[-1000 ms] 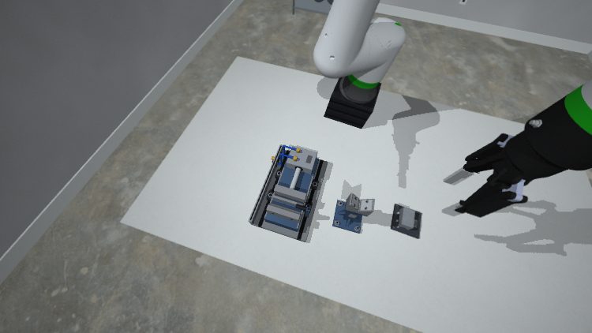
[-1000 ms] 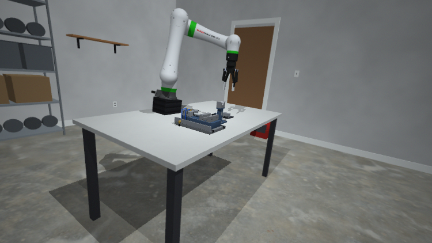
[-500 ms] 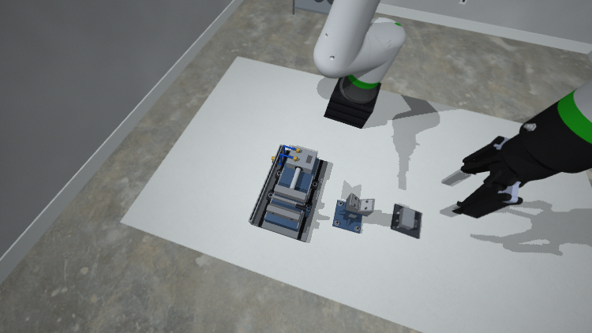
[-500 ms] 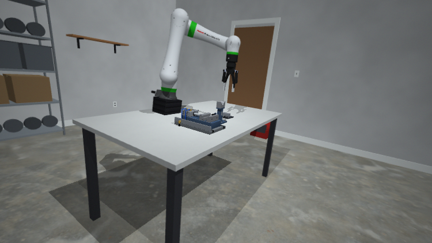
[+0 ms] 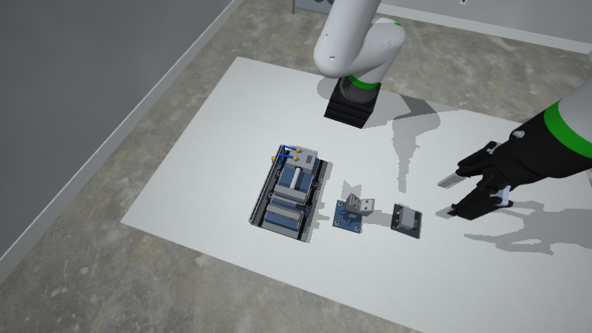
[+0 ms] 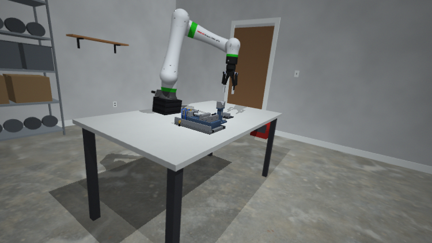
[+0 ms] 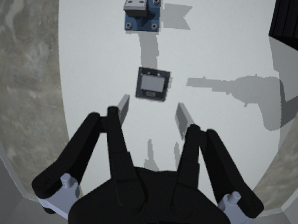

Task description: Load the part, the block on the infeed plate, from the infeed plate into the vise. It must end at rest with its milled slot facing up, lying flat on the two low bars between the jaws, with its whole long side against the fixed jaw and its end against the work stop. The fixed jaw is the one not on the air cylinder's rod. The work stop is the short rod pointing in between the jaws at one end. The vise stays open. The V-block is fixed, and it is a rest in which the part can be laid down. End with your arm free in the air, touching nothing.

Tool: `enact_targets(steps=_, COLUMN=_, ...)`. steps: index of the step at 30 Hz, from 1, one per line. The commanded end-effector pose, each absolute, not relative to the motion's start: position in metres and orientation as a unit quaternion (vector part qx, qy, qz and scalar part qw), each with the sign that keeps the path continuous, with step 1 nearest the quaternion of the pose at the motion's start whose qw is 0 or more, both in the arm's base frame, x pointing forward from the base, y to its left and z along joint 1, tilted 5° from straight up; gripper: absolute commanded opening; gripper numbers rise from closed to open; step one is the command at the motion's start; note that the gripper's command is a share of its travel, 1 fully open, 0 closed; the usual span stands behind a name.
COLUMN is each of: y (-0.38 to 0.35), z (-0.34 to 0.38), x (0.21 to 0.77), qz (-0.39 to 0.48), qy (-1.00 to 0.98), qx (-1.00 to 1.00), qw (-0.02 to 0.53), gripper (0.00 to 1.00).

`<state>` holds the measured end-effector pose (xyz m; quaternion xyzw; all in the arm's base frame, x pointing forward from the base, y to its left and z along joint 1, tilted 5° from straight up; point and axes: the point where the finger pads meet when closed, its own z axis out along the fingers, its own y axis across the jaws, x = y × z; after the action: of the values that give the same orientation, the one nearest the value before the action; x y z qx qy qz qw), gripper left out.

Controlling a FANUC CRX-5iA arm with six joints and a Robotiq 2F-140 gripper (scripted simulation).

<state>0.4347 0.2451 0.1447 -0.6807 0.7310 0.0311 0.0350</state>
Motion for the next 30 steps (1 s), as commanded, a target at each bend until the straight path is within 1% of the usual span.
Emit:
enact_targets(steps=1, y=0.246, z=0.14, x=0.435, qz=0.031, qy=0.731, qx=-0.681, qw=0.035, gripper=0.51)
enact_targets(steps=30, y=0.251, z=0.083, x=0.436, qz=0.031, qy=0.731, qx=-0.681, qw=0.035, gripper=0.51)
